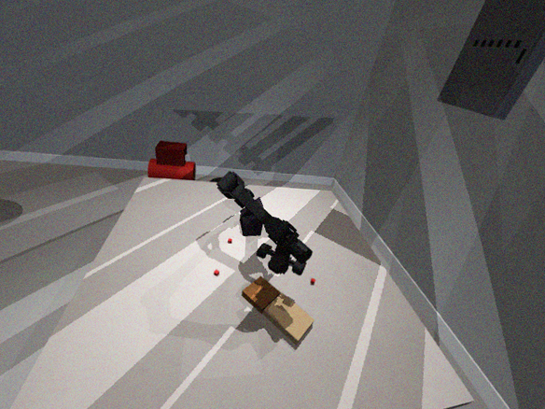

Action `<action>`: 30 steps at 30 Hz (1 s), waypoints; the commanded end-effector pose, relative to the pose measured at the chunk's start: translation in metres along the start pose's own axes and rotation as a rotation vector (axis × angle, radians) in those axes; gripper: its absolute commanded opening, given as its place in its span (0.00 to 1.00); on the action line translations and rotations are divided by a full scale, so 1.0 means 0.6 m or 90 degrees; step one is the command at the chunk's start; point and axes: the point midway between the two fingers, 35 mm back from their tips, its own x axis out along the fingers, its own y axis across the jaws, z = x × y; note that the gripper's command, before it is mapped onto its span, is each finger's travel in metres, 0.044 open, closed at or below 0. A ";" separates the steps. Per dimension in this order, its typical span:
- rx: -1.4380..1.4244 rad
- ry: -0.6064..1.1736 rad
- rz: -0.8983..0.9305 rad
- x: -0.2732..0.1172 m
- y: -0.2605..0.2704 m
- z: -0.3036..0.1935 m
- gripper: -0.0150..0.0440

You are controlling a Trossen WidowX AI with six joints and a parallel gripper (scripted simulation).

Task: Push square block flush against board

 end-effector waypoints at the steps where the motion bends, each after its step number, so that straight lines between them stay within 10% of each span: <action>1: -0.074 -0.001 0.000 -0.001 -0.016 0.016 0.25; 30: -0.704 0.007 -0.006 0.000 -0.139 0.099 0.25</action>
